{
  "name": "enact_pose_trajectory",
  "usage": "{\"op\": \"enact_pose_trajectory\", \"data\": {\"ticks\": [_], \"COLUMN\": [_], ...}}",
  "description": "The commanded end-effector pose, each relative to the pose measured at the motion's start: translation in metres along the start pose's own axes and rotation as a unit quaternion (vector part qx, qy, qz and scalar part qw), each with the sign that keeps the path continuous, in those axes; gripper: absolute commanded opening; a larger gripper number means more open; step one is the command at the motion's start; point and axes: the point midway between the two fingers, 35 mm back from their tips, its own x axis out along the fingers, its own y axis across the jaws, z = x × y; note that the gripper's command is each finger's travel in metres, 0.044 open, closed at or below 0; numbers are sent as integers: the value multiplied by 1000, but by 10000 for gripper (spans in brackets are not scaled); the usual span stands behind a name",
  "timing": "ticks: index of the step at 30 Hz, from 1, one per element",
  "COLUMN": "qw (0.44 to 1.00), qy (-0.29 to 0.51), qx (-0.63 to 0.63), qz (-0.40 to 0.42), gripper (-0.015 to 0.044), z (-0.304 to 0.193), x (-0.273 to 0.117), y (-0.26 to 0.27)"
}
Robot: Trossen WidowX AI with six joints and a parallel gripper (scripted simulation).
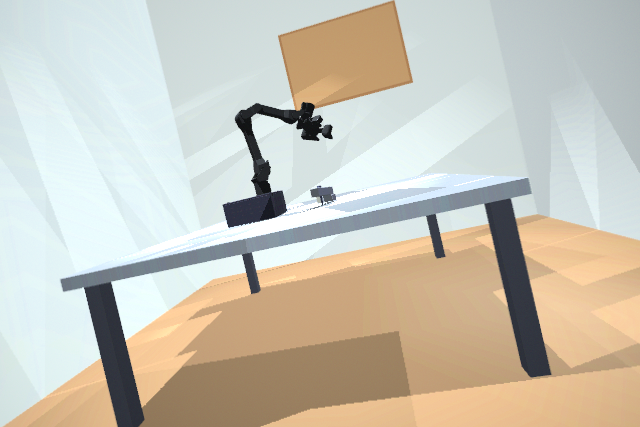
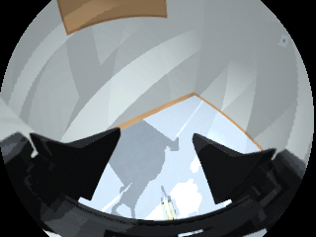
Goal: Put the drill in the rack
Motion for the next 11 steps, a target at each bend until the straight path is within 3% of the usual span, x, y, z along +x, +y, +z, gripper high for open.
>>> {"op": "enact_pose_trajectory", "data": {"ticks": [1, 11], "qw": [992, 926], "qy": [-117, -321], "qx": [26, 12], "qz": [49, 197], "gripper": [440, 440], "z": [53, 128], "x": [-44, -180], "y": [24, 98]}}
